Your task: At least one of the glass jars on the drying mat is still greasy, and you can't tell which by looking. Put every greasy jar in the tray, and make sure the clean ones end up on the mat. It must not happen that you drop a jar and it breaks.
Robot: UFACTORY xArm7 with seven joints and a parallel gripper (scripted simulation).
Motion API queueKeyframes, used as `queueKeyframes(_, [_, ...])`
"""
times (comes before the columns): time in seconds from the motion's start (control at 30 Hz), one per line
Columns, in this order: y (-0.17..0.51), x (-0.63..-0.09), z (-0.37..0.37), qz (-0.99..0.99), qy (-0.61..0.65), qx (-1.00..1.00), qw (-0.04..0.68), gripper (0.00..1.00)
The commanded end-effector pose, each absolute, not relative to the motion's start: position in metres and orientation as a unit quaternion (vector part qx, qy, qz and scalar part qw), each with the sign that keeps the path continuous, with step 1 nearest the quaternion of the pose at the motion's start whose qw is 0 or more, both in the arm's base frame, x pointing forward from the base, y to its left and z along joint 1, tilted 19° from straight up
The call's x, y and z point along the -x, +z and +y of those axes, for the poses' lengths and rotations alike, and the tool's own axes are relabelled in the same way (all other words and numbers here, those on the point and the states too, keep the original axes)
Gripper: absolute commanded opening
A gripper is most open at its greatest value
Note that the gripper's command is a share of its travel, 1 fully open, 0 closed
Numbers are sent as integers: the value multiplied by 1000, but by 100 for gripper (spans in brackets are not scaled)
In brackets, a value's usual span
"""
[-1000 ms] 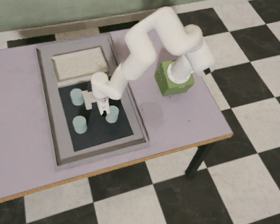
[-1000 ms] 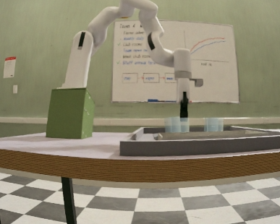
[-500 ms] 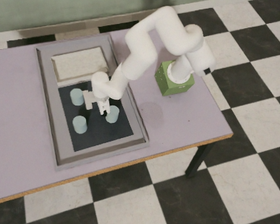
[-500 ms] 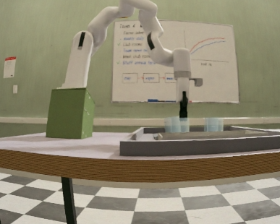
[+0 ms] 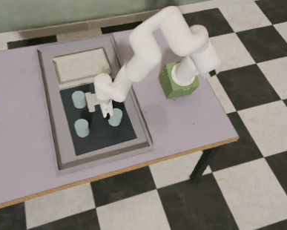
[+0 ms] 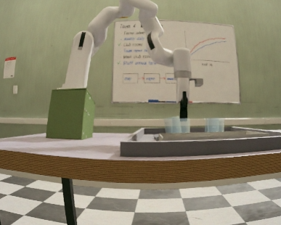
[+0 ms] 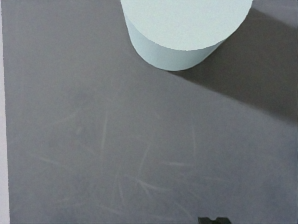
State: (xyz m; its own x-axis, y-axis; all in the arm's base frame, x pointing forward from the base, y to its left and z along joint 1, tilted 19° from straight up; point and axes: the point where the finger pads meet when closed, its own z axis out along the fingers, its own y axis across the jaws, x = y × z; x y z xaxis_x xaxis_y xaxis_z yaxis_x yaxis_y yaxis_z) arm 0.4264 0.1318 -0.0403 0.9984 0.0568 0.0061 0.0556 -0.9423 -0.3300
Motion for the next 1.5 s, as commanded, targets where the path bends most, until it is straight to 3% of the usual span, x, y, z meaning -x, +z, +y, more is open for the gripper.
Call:
queueKeyframes(0.0, [-38, -428, 131, -28, -1, 986, 167, 0])
queueKeyframes(1.47, [-44, -451, 134, -28, -1, 986, 167, 0])
